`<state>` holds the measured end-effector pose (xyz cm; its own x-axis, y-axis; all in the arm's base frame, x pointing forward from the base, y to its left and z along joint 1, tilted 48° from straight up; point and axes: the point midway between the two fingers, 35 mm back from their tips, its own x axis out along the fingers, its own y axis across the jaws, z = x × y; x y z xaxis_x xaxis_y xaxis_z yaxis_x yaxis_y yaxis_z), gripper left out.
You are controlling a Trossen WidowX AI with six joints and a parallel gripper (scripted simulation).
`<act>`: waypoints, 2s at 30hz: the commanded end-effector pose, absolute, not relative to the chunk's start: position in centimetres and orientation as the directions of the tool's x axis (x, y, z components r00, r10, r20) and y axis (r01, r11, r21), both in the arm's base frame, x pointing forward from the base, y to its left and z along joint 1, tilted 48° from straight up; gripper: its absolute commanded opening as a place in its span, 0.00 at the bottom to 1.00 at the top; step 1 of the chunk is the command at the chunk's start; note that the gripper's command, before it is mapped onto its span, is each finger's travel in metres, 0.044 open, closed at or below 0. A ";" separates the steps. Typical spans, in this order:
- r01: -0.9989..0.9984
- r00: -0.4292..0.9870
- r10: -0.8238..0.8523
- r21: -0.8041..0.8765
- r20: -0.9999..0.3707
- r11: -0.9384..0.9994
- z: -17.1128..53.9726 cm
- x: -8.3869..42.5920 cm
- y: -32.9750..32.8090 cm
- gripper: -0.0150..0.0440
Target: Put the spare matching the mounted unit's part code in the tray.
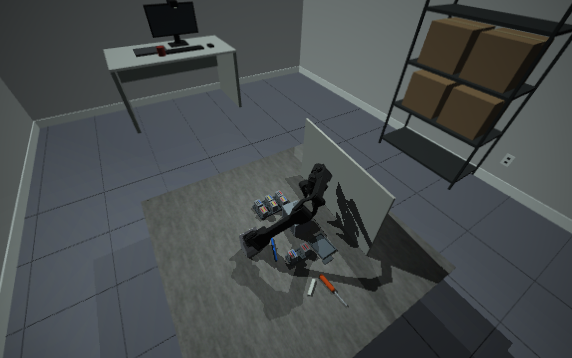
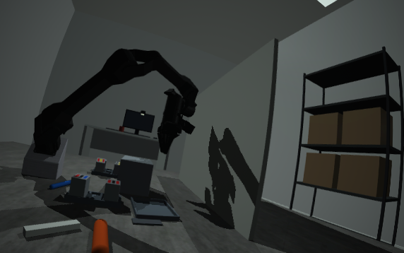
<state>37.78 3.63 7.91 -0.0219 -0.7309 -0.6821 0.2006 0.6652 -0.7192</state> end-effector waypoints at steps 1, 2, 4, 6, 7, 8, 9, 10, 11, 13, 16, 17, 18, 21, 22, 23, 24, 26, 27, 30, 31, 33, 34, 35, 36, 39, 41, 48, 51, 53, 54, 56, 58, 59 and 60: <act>0.192 -0.008 -0.734 -0.722 -0.679 0.665 7.9 37.9 3.9 1.00; 0.192 -0.008 -0.734 -0.722 -0.679 0.665 7.9 37.9 3.9 1.00; 0.192 -0.008 -0.734 -0.722 -0.679 0.665 7.9 37.9 3.9 1.00; 0.192 -0.008 -0.734 -0.722 -0.679 0.665 7.9 37.9 3.9 1.00; 0.192 -0.008 -0.734 -0.722 -0.679 0.665 7.9 37.9 3.9 1.00; 0.192 -0.008 -0.734 -0.722 -0.679 0.665 7.9 37.9 3.9 1.00; 0.192 -0.008 -0.734 -0.722 -0.679 0.665 7.9 37.9 3.9 1.00; 0.192 -0.008 -0.734 -0.722 -0.679 0.665 7.9 37.9 3.9 1.00; 0.192 -0.008 -0.734 -0.722 -0.679 0.665 7.9 37.9 3.9 1.00; 0.192 -0.008 -0.734 -0.722 -0.679 0.665 7.9 37.9 3.9 1.00; 0.026 -0.007 -0.728 -0.728 -0.686 0.685 6.2 37.1 5.7 1.00; -0.091 -0.008 -0.724 -0.720 -0.690 0.688 5.1 36.4 6.9 1.00; -0.207 -0.008 -0.721 -0.704 -0.693 0.680 3.9 35.6 8.1 1.00; -0.496 -0.012 -0.716 -0.617 -0.698 0.611 1.0 33.3 10.9 1.00; -0.577 -0.014 -0.715 -0.579 -0.699 0.577 0.2 32.5 11.7 1.00; -0.656 -0.015 -0.715 -0.533 -0.699 0.535 -0.7 31.7 12.5 1.00; -0.731 -0.015 -0.716 -0.480 -0.698 0.484 -1.6 30.8 13.3 1.00; -0.852 -0.013 -0.718 -0.368 -0.696 0.373 -3.1 29.0 14.6 1.00; -0.896 -0.012 -0.719 -0.312 -0.694 0.316 -3.8 28.1 15.2 1.00; -0.978 -0.010 -0.726 -0.146 -0.688 0.152 -5.6 25.7 16.4 1.00; -0.986 -0.010 -0.727 -0.116 -0.686 0.123 -5.9 25.3 16.6 1.00; -0.987 -0.010 -0.727 -0.109 -0.686 0.116 -6.0 25.2 16.7 1.00; -0.987 -0.010 -0.727 -0.109 -0.686 0.116 -6.0 25.2 16.7 1.00; -0.987 -0.010 -0.727 -0.109 -0.686 0.116 -6.0 25.2 16.7 1.00; -0.987 -0.010 -0.727 -0.109 -0.686 0.116 -6.0 25.2 16.7 1.00; -0.987 -0.010 -0.727 -0.109 -0.686 0.116 -6.0 25.2 16.7 1.00; -0.987 -0.010 -0.727 -0.109 -0.686 0.116 -6.1 25.2 16.5 0.96; -0.987 -0.009 -0.728 -0.110 -0.685 0.116 -8.4 25.3 13.4 0.76; -0.987 -0.009 -0.728 -0.110 -0.685 0.116 -8.4 25.3 13.4 0.76; -0.987 -0.009 -0.728 -0.110 -0.685 0.116 -8.3 25.3 13.3 0.76; -0.987 -0.009 -0.729 -0.110 -0.685 0.116 -8.1 25.4 13.1 0.76; -0.987 -0.009 -0.729 -0.110 -0.685 0.116 -8.2 25.4 13.1 0.76; -0.987 -0.009 -0.728 -0.110 -0.685 0.116 -8.3 25.4 13.0 0.76; -0.987 -0.009 -0.728 -0.110 -0.685 0.116 -8.4 25.4 12.9 0.76; -0.987 -0.009 -0.728 -0.110 -0.685 0.116 -8.5 25.4 12.8 0.76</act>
